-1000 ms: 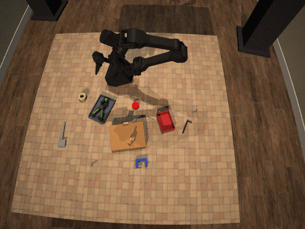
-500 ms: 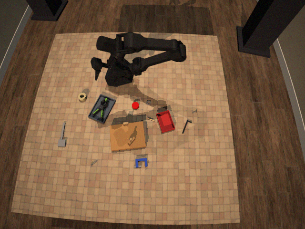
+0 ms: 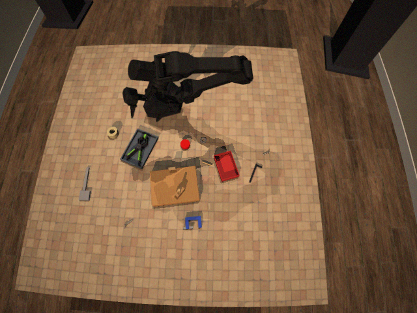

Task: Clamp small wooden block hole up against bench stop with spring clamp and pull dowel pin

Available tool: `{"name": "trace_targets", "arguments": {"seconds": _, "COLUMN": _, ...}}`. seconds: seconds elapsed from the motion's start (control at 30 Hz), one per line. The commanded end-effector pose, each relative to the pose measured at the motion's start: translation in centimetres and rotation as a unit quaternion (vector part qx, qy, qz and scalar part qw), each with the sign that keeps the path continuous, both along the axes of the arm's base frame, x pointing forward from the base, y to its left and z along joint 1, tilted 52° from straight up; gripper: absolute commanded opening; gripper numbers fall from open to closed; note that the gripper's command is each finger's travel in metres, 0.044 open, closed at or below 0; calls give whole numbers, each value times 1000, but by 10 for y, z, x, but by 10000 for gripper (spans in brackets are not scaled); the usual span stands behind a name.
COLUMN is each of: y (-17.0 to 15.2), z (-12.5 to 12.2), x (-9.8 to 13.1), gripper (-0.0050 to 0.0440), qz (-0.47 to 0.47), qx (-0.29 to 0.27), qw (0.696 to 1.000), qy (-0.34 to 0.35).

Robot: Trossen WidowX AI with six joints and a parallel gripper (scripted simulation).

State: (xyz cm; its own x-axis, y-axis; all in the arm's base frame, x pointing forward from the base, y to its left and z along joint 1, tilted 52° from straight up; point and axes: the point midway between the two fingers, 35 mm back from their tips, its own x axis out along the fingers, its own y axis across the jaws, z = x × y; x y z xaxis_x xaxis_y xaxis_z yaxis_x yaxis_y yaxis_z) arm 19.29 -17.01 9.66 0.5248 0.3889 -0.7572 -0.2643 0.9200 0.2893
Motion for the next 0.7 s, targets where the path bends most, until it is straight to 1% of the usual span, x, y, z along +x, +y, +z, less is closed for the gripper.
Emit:
{"name": "trace_targets", "arguments": {"seconds": 0.0, "y": 3, "z": 1, "x": 10, "gripper": 440, "qz": 7, "qx": 12, "qw": 1000, "qy": 3}}
{"name": "trace_targets", "arguments": {"seconds": 0.13, "y": 5, "z": 1, "x": 13, "gripper": 440, "qz": 10, "qx": 17, "qw": 1000, "qy": 5}}
{"name": "trace_targets", "arguments": {"seconds": 0.67, "y": 21, "z": 0, "x": 40, "gripper": 440, "qz": 34, "qx": 54, "qw": 998, "qy": 26}}
